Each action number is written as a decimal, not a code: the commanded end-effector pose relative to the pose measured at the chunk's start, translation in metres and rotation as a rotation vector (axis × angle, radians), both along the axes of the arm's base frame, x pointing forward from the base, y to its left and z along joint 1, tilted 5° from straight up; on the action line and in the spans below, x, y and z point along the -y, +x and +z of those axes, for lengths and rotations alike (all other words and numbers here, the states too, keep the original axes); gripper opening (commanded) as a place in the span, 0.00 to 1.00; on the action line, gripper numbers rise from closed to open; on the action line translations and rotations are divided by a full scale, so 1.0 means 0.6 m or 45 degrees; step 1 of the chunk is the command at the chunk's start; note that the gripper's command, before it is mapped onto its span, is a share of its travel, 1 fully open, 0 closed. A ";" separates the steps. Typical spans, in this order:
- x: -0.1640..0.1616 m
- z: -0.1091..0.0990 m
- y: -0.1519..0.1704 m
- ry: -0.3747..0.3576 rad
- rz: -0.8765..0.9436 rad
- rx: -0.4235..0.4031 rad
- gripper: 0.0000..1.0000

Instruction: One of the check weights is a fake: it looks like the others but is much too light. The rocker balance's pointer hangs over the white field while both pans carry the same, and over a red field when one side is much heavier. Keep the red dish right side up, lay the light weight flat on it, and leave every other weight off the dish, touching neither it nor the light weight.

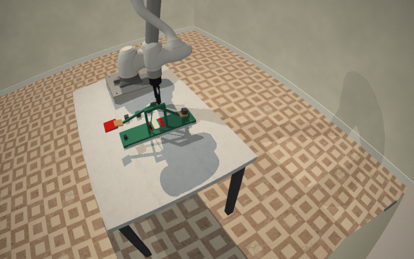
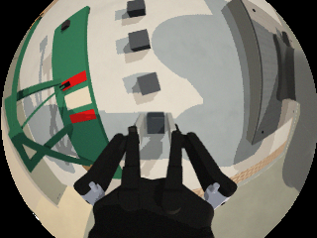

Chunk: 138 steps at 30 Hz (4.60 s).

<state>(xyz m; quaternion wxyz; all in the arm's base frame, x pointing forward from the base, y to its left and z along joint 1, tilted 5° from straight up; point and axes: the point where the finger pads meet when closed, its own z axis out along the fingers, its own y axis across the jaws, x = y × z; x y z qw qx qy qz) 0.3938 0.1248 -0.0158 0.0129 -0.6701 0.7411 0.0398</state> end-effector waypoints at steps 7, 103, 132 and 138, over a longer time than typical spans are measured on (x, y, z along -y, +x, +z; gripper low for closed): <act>0.000 0.000 0.000 0.000 0.000 0.000 0.35; 0.010 0.117 0.004 0.001 0.015 0.001 0.24; 0.307 0.238 0.021 0.006 0.171 0.013 0.24; 0.399 0.275 0.026 0.006 0.171 0.013 0.24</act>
